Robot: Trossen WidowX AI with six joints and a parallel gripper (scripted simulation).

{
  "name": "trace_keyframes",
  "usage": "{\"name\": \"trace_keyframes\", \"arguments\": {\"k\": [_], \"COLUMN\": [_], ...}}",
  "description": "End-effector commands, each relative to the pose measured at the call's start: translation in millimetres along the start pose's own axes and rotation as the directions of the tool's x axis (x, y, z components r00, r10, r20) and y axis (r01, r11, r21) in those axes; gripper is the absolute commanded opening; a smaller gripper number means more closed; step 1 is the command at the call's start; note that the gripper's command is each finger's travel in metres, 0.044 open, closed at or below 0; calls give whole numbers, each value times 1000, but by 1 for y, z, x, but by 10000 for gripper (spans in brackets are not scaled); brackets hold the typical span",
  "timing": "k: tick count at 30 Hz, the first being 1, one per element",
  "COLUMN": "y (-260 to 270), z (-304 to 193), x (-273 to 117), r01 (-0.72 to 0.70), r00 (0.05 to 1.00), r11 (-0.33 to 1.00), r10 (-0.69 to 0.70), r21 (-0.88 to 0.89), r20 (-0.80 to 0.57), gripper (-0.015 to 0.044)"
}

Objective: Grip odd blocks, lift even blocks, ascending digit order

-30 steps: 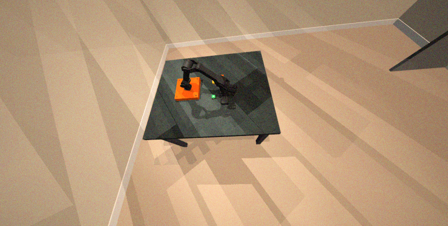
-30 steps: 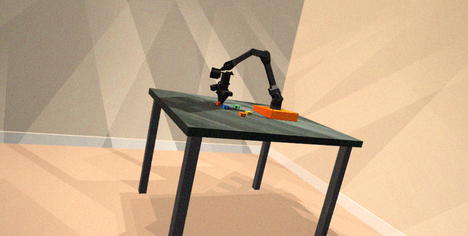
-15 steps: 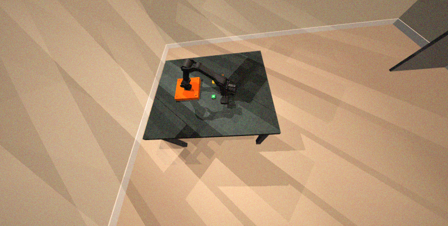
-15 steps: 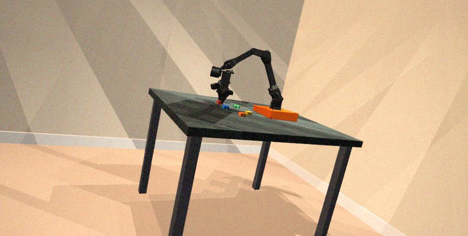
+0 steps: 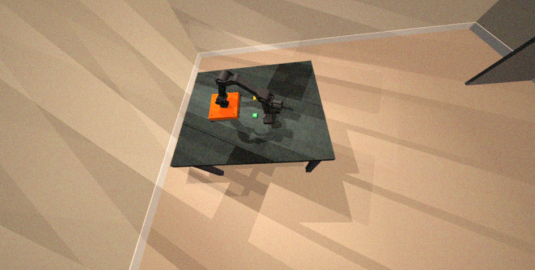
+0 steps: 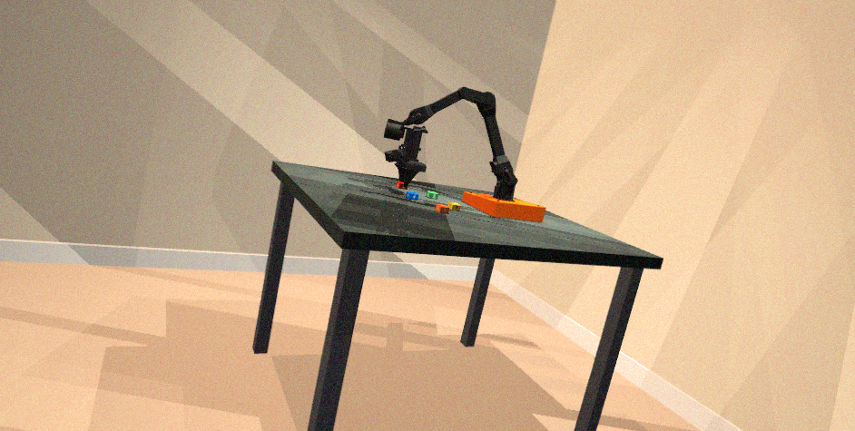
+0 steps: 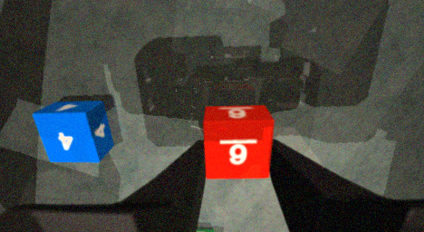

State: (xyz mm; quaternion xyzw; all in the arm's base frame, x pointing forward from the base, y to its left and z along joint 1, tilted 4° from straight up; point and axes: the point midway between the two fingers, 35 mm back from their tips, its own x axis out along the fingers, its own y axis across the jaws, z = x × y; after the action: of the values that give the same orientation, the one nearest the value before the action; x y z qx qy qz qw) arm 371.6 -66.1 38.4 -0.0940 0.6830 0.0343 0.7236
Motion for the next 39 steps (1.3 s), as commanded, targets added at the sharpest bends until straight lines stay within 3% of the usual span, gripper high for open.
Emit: {"name": "trace_keyframes", "arguments": {"k": [1, 19, 30, 39], "y": [1, 1, 1, 1], "z": [0, 0, 0, 0], "x": [0, 15, 15, -21], "r01": [-4, -4, -4, -4], "r00": [1000, 1000, 1000, 1000], "r11": [1000, 1000, 1000, 1000], "r10": [4, 4, 4, 4], "r21": [-3, -3, -3, -3], "r20": [0, 0, 0, 0], "gripper": [120, 120, 400, 400]}}
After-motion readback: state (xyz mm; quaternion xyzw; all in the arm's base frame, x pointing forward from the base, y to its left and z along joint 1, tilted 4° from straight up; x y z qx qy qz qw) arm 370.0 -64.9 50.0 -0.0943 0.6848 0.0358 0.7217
